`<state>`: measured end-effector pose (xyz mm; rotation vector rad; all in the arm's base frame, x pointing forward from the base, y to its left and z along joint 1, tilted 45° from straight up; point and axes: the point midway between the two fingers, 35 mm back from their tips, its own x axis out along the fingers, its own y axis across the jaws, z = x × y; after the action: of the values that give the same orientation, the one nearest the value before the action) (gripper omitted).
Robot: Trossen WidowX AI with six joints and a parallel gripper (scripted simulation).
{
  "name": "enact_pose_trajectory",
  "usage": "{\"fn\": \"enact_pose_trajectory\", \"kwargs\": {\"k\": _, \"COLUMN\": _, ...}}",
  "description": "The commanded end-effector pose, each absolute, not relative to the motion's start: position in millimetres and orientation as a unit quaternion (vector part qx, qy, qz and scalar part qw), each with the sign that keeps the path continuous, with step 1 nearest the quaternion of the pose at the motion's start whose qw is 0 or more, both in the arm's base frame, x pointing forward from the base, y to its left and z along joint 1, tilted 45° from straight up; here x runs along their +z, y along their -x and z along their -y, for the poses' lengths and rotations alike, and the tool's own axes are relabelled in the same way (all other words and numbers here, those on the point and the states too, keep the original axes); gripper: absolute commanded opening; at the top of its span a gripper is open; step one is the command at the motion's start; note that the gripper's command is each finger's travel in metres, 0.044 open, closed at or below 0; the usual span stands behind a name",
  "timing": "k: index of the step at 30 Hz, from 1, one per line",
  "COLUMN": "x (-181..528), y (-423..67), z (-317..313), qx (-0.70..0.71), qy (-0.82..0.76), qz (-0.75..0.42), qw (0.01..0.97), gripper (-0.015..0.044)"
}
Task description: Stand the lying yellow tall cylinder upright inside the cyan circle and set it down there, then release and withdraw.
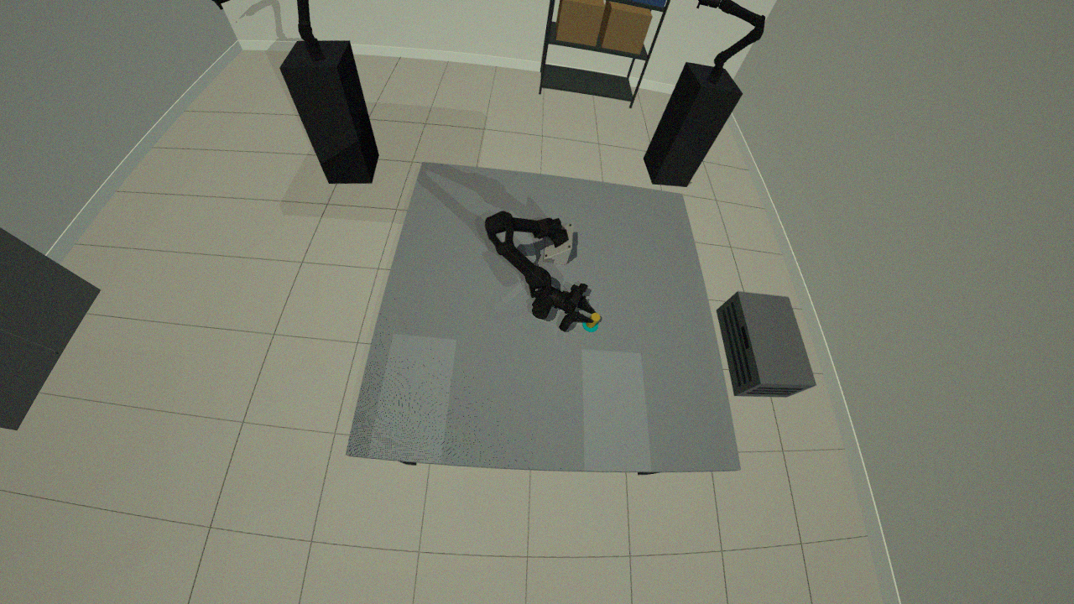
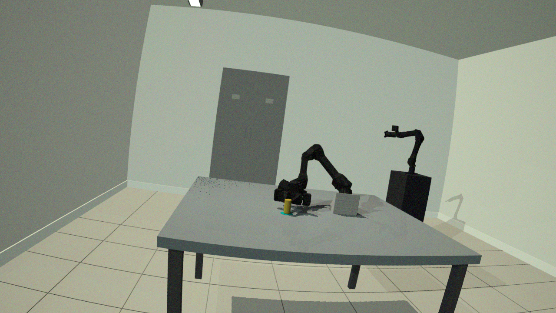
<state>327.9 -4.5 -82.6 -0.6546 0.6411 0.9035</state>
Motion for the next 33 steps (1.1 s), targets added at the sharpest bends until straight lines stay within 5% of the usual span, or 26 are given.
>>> {"fn": "enact_pose_trajectory", "kwargs": {"k": 1, "x": -85, "y": -329, "z": 6, "qx": 0.424, "qy": 0.307, "qz": -0.295, "qw": 0.8, "gripper": 0.0105}}
{"fn": "enact_pose_trajectory", "kwargs": {"k": 9, "x": -85, "y": -329, "z": 6, "qx": 0.424, "qy": 0.307, "qz": -0.295, "qw": 0.8, "gripper": 0.0105}}
{"fn": "enact_pose_trajectory", "kwargs": {"k": 20, "x": -85, "y": -329, "z": 6, "qx": 0.424, "qy": 0.307, "qz": -0.295, "qw": 0.8, "gripper": 0.0394}}
{"fn": "enact_pose_trajectory", "kwargs": {"k": 33, "x": -41, "y": -340, "z": -35, "qx": 0.427, "qy": 0.308, "qz": -0.29, "qw": 0.799, "gripper": 0.04}}
